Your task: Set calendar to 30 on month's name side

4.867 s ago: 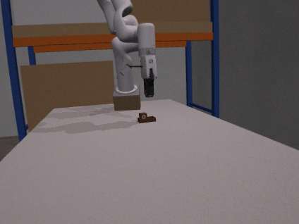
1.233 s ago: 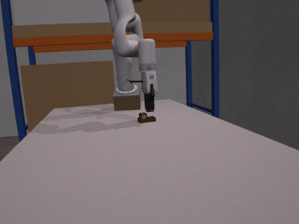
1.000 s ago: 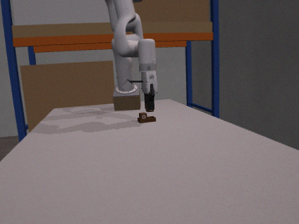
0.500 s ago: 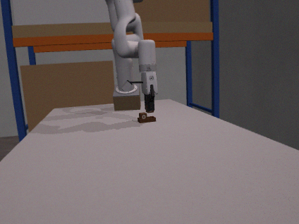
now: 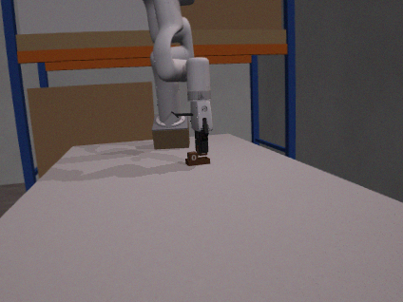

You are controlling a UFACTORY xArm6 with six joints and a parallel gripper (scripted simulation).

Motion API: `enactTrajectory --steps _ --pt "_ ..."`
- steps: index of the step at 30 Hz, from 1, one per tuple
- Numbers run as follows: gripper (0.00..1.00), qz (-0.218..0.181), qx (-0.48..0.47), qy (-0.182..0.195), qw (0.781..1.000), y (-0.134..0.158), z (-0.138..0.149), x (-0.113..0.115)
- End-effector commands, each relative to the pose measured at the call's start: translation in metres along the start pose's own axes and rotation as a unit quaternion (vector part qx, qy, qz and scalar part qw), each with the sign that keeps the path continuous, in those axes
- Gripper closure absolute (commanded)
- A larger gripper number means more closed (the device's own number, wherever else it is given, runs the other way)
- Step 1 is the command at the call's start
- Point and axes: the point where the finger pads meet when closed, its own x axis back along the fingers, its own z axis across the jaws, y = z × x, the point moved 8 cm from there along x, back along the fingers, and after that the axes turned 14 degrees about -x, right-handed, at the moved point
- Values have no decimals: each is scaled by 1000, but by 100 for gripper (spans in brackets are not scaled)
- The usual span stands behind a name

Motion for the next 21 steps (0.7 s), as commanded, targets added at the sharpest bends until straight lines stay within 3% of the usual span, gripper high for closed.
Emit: enactTrajectory --steps 1,21 --pt "73 0 0 -2 1000 0 -1 -2" --pt "73 0 0 -2 1000 0 -1 -8"
